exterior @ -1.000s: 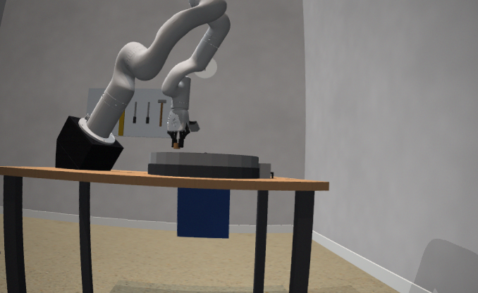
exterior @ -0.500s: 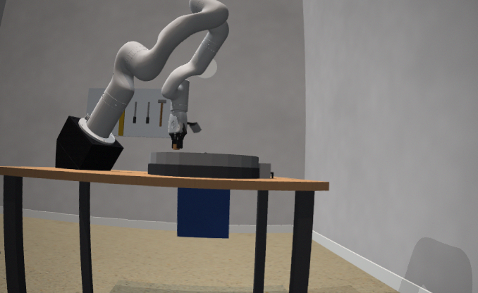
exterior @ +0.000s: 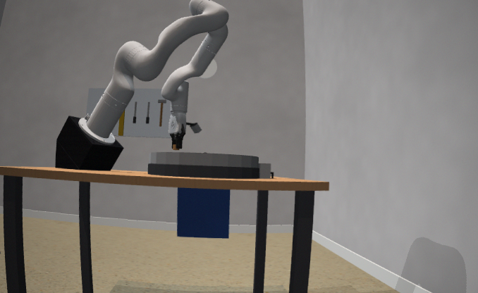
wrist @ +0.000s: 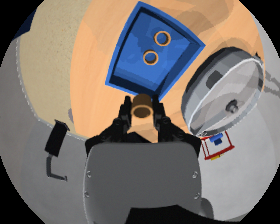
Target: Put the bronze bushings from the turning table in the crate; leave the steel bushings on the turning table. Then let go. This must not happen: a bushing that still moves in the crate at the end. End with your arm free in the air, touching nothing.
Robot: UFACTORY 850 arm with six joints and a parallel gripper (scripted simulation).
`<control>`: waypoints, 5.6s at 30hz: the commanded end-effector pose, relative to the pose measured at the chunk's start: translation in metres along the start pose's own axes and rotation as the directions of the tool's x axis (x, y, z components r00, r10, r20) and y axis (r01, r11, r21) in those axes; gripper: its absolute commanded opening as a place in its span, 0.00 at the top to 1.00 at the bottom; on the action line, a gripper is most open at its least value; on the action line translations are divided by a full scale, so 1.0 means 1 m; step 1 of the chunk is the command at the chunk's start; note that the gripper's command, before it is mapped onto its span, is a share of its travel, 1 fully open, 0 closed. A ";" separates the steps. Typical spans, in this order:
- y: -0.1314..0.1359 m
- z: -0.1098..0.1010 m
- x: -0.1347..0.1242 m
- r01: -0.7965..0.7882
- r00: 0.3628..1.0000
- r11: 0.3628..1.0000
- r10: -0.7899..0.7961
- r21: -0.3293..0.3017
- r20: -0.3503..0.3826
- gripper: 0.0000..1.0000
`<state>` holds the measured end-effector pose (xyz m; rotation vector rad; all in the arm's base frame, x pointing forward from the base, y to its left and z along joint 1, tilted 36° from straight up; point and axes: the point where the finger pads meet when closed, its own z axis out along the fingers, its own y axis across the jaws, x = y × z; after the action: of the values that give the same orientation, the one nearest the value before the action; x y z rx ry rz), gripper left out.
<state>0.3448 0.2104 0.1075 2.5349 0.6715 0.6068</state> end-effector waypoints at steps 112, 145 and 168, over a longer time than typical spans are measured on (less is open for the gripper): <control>-0.003 0.102 0.003 -0.010 1.000 1.000 0.010 0.000 -0.002 1.00; -0.003 0.106 0.003 -0.010 1.000 1.000 0.010 0.000 -0.002 1.00; -0.003 0.109 0.003 -0.010 1.000 1.000 0.010 0.000 -0.002 1.00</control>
<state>0.4020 0.1812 0.0186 2.5393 0.6592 0.6112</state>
